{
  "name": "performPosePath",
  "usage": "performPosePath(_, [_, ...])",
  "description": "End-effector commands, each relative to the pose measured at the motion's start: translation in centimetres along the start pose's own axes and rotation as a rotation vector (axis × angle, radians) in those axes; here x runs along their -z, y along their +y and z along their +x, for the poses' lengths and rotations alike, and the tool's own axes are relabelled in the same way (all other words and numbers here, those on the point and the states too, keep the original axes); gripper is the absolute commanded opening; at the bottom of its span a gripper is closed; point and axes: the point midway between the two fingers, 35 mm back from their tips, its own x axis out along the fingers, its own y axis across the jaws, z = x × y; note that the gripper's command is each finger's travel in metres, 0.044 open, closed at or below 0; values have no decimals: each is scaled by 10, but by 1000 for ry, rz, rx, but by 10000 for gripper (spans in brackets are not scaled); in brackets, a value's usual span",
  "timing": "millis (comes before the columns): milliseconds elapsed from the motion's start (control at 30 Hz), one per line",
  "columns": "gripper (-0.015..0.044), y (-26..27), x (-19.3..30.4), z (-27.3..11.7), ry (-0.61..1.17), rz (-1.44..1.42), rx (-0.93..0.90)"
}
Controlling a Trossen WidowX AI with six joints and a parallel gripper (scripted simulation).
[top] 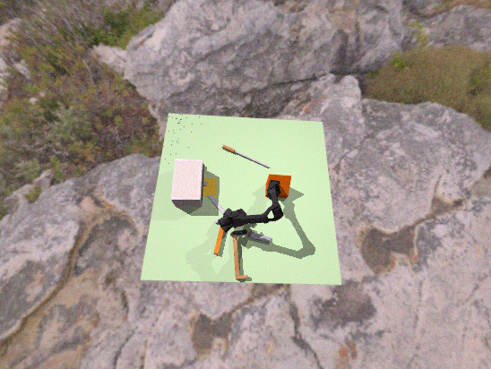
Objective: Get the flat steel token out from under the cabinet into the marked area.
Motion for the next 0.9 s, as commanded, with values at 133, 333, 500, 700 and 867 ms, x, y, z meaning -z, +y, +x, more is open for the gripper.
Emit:
performPosePath(133, [0, 1, -14, -1, -2, -2, -4])
performPosePath(333, [0, 2, -23, -1, -2, -2, -3])
performPosePath(500, [0, 2, -30, -1, -2, -2, -3])
performPosePath(700, [0, 2, -35, -1, -2, -2, -4])
performPosePath(867, [0, 2, -28, -1, -2, -1, -4])
